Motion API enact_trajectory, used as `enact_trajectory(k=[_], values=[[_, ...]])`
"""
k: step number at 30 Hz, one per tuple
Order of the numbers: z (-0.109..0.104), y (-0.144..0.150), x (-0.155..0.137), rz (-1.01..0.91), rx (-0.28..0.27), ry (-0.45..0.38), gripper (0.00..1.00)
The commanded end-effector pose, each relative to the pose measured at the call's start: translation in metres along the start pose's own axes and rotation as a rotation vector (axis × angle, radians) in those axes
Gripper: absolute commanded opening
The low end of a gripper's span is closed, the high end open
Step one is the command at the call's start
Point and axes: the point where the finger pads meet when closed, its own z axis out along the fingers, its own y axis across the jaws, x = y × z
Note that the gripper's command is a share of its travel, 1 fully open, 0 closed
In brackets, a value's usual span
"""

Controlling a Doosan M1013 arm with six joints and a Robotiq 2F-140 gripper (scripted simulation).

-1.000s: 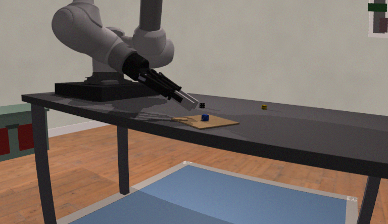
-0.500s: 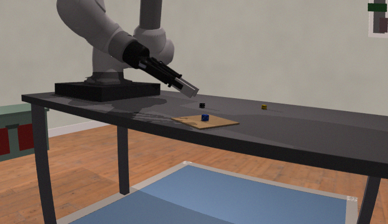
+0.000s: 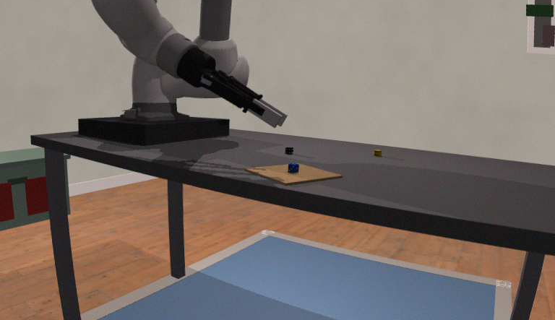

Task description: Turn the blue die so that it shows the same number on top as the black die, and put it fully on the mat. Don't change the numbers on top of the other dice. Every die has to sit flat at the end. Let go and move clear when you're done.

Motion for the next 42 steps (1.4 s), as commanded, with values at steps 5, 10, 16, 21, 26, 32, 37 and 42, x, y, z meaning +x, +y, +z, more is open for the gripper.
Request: enact_trajectory(k=[5,10,16,21,26,32,37,42], values=[[0.015,0.025,-0.013,0.021,-0.111,0.027,0.27],[0.033,0.062,-0.025,0.052,-0.275,0.117,0.27],[0.042,0.09,-0.026,0.073,-0.397,0.256,0.27],[0.044,0.102,-0.024,0.082,-0.451,0.381,0.27],[0.044,0.105,-0.02,0.083,-0.47,0.523,0.27],[0.041,0.094,-0.017,0.074,-0.431,0.719,0.27],[0.04,0.076,-0.021,0.06,-0.36,0.844,0.27],[0.039,0.055,-0.03,0.045,-0.265,0.943,0.27]])
